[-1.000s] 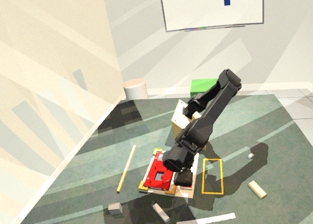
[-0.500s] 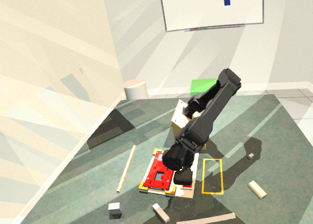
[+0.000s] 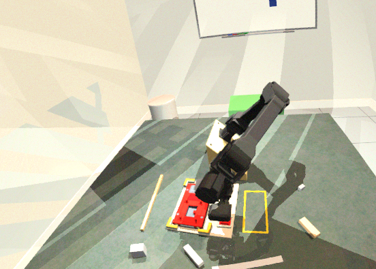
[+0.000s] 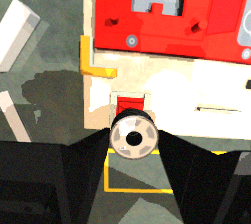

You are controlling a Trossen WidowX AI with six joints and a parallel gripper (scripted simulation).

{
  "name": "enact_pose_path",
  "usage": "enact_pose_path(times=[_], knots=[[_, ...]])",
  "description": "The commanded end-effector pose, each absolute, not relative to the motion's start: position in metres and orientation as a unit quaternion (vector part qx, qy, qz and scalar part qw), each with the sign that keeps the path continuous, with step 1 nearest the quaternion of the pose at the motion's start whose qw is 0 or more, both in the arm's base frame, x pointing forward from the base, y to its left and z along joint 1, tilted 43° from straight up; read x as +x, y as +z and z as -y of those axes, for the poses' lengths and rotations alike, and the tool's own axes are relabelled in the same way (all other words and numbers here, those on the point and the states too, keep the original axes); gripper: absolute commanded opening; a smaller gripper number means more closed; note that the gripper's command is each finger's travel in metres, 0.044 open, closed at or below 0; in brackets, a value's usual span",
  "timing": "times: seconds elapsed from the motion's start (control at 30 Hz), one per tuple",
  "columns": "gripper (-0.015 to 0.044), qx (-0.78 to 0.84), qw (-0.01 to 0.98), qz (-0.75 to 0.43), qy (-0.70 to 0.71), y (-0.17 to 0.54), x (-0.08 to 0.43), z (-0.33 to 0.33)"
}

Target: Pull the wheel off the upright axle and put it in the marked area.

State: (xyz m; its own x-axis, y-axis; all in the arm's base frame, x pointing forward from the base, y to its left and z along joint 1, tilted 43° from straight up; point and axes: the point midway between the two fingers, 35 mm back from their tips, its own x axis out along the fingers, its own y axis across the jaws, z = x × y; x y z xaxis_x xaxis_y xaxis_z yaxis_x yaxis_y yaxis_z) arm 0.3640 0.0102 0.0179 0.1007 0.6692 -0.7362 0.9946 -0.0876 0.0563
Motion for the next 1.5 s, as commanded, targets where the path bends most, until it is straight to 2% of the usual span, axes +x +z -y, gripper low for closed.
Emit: enact_pose_path(times=[0.0, 0.73, 1.47], knots=[[0.0000, 0.683, 0.293, -0.609, -0.277, 0.020, 0.364, -0.009], [0.0000, 0.683, 0.293, -0.609, -0.277, 0.049, 0.356, 0.018], [0.0000, 0.683, 0.291, -0.609, -0.278, 0.106, 0.314, -0.054]])
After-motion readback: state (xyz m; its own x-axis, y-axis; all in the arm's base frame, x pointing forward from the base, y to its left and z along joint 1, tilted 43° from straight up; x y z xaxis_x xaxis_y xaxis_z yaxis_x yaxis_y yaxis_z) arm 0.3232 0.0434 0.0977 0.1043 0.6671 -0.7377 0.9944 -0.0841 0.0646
